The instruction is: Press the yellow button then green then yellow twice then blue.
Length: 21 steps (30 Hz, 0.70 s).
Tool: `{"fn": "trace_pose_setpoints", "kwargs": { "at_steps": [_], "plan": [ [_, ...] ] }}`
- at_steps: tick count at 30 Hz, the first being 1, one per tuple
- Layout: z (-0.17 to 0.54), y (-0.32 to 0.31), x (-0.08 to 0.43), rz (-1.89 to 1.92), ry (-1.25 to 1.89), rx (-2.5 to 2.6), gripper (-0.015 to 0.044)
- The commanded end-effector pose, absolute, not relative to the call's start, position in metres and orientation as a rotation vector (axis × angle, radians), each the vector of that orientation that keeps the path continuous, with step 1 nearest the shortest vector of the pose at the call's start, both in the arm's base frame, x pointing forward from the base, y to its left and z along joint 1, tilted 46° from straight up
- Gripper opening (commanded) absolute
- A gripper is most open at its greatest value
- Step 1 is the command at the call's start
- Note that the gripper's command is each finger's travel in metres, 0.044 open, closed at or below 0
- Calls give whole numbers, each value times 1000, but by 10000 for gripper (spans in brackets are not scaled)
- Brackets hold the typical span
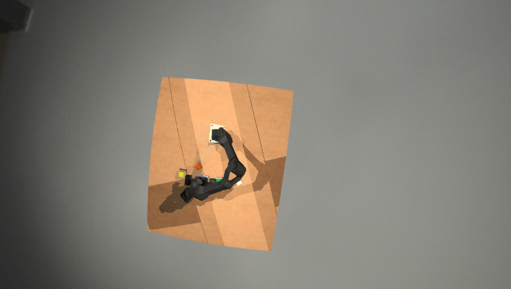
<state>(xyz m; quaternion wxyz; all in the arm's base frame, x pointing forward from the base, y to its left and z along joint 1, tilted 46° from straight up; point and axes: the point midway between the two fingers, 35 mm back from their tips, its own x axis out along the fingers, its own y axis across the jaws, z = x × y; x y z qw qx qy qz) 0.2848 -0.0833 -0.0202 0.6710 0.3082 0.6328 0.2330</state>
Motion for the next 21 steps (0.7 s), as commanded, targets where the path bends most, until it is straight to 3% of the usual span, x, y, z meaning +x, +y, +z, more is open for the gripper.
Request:
{"fn": "trace_pose_setpoints", "kwargs": {
  "at_steps": [1,7,11,21],
  "plan": [
    [-13,-91,284,525,1426,696,20],
    [3,-106,282,525,1427,700,20],
    [23,-98,286,505,1434,697,125],
    [150,-25,281,458,1414,720,387]
  ]
}}
